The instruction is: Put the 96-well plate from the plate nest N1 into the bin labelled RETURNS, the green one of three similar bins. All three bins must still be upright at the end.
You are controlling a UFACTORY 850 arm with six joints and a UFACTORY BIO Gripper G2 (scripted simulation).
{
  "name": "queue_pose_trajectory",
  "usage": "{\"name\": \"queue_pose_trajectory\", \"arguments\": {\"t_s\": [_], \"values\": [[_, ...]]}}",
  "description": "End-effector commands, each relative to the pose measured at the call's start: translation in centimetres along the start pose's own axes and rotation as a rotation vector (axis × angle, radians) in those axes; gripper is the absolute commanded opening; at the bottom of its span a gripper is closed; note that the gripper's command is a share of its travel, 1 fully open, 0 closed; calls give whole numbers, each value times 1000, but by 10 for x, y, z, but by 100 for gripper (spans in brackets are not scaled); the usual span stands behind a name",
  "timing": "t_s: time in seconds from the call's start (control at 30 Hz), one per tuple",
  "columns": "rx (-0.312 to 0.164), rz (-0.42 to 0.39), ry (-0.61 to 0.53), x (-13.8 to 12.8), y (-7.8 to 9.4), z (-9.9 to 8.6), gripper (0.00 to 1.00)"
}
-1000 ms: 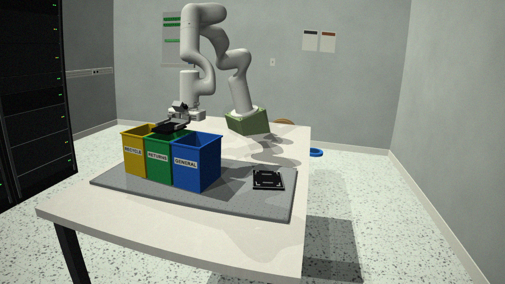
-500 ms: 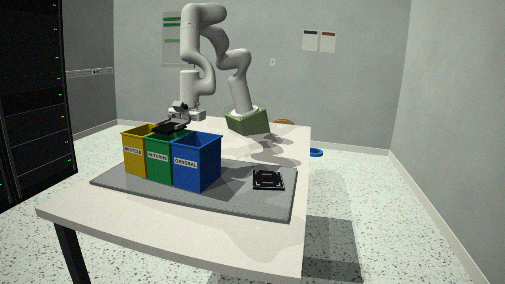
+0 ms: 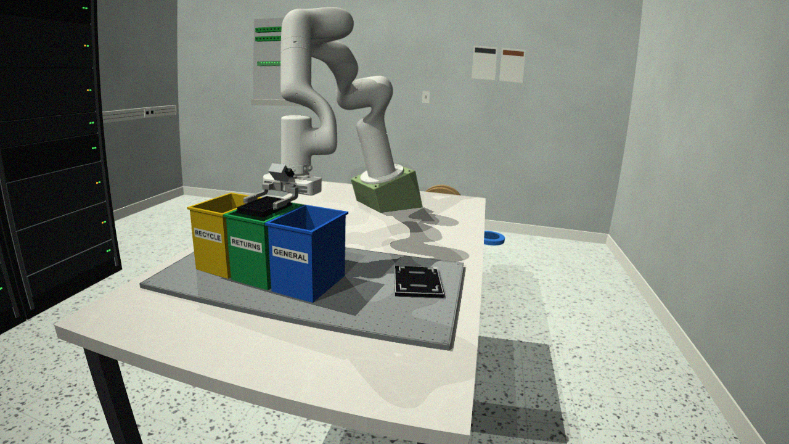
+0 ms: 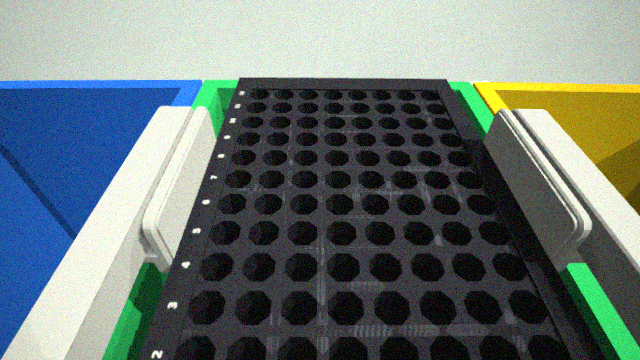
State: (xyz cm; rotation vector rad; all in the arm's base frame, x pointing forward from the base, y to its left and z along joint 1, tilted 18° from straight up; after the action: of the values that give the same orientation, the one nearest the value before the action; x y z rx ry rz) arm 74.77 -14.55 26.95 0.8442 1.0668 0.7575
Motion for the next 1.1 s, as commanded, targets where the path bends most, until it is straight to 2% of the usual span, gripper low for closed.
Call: {"name": "queue_pose_trajectory", "arguments": {"t_s": [0.0,0.23,0.9,0.93,1.07], "values": [[-2,0,-1,1,-4,1,0],[-2,0,-1,4,-15,1,0],[-2,0,-1,4,-15,1,0],[-2,0,-1,4,-15,1,18],[-2,0,-1,4,-15,1,18]]}}
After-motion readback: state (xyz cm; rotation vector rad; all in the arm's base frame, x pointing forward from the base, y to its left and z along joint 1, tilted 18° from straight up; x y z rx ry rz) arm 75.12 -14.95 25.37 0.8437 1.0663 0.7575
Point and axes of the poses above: the point midway between the two finger pads, its own z axis out along the fingers, its own x axis across the jaws, y = z × x, the point moved 3 cm from there along -z, back along the fingers, and after that the axes turned 15 degrees about -z, right-handed, at the moved point
